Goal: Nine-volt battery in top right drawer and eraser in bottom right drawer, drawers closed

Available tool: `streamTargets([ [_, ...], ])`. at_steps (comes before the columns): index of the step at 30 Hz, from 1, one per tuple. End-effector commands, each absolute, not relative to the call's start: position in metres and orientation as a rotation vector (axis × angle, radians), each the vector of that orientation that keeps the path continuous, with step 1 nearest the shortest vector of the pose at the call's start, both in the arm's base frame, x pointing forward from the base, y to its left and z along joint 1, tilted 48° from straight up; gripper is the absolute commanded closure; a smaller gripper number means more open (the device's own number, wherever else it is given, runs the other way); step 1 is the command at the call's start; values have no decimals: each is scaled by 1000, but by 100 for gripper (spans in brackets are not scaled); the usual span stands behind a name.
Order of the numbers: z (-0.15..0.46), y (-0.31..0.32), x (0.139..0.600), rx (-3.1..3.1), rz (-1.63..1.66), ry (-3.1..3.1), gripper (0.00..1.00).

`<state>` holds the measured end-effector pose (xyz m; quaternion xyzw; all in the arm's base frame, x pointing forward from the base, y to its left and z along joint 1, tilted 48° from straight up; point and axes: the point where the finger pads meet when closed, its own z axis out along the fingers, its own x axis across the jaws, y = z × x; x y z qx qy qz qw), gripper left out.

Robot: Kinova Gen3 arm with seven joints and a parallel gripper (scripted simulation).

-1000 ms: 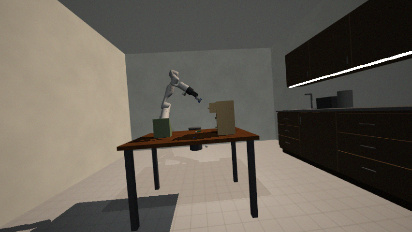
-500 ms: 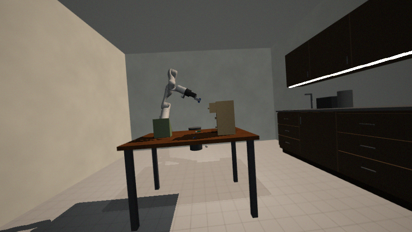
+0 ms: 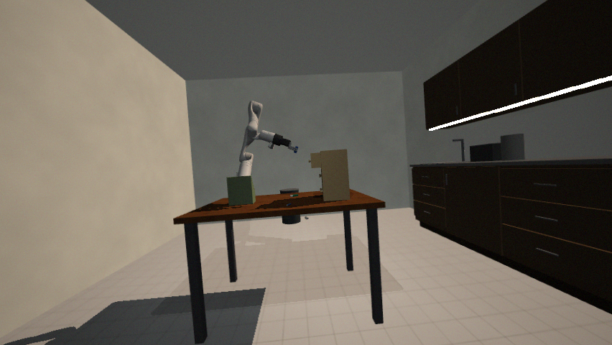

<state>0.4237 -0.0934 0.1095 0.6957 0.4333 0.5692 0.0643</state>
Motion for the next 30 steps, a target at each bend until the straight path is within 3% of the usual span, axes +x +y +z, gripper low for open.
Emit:
streamTargets([
  [1, 107, -93, 421, 2111, 1724, 1286, 49],
  [30, 105, -94, 422, 2099, 1721, 1256, 49],
])
